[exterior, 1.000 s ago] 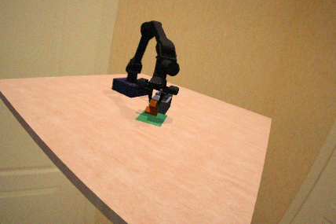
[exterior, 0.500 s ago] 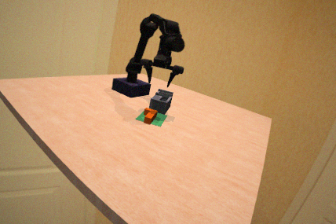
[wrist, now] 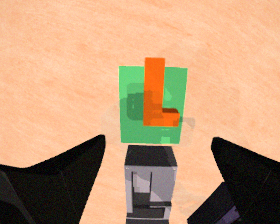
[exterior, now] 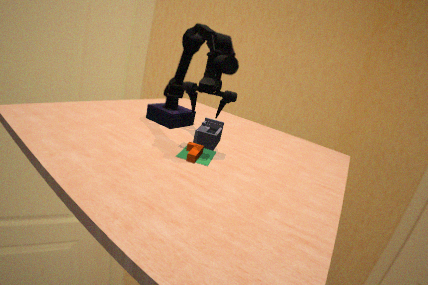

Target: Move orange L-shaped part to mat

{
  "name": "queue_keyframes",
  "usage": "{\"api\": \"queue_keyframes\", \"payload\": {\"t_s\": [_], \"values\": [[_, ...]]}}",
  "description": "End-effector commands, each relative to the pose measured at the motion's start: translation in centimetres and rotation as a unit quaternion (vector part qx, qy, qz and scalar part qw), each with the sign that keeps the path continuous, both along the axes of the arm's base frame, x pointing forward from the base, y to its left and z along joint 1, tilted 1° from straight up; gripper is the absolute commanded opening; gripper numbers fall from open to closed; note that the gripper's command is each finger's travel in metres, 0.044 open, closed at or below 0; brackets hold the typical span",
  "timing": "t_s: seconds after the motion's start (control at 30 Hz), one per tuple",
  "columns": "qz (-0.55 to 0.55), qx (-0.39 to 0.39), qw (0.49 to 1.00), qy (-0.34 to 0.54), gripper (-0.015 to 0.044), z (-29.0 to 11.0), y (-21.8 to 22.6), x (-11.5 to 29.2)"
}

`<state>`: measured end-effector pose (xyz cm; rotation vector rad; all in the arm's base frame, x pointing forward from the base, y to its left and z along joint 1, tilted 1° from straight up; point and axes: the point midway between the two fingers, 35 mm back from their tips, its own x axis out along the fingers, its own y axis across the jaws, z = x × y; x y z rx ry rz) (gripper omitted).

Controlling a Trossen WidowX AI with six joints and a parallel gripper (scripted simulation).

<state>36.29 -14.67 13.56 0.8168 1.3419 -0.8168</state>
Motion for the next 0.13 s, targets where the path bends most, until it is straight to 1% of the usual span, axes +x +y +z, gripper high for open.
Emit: {"api": "queue_keyframes", "payload": {"t_s": [0.0, 0.1], "values": [[0.0, 0.0, 1.0, 0.001, 0.04, -0.11, -0.01, 0.03], [0.0, 0.0, 1.0, 0.001, 0.04, -0.11, -0.01, 0.03]]}}
